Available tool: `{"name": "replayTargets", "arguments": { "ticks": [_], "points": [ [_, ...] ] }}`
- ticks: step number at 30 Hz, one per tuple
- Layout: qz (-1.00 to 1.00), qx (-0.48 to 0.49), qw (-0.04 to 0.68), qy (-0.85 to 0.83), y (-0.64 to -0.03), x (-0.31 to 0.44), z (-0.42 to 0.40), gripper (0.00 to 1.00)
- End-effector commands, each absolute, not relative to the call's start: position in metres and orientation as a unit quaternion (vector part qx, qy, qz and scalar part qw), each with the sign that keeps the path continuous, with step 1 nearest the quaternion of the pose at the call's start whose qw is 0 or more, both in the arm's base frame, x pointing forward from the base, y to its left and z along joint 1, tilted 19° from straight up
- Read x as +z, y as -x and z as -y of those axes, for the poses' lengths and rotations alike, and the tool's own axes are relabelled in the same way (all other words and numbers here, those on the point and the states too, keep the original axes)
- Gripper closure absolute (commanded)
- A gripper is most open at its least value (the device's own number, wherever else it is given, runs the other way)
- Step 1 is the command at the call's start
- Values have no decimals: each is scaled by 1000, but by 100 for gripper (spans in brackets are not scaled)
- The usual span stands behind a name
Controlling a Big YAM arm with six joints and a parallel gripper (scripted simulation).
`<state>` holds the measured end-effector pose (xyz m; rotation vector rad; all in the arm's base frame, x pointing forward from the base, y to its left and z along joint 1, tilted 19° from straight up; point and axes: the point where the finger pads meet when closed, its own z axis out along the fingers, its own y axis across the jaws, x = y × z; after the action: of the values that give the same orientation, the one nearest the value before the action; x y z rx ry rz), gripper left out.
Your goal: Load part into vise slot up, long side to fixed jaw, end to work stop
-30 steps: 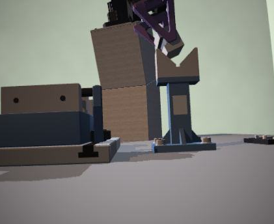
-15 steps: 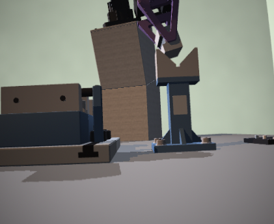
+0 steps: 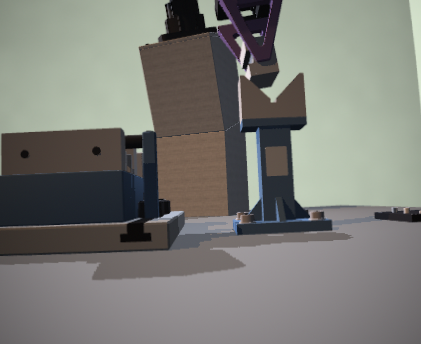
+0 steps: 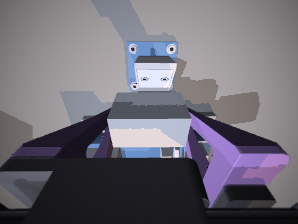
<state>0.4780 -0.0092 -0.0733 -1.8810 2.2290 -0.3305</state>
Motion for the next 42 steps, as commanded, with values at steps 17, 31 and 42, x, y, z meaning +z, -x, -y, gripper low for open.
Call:
{"name": "replayTargets", "arguments": {
  "ticks": [17,31,42],
  "points": [
    [-760,-149,72,629,-489,-64,-2,100],
    [-761,-158,59,627,-487,-66,-2,100],
    [-760,-161,62,626,-490,-62,-2,100]
  ]
}}
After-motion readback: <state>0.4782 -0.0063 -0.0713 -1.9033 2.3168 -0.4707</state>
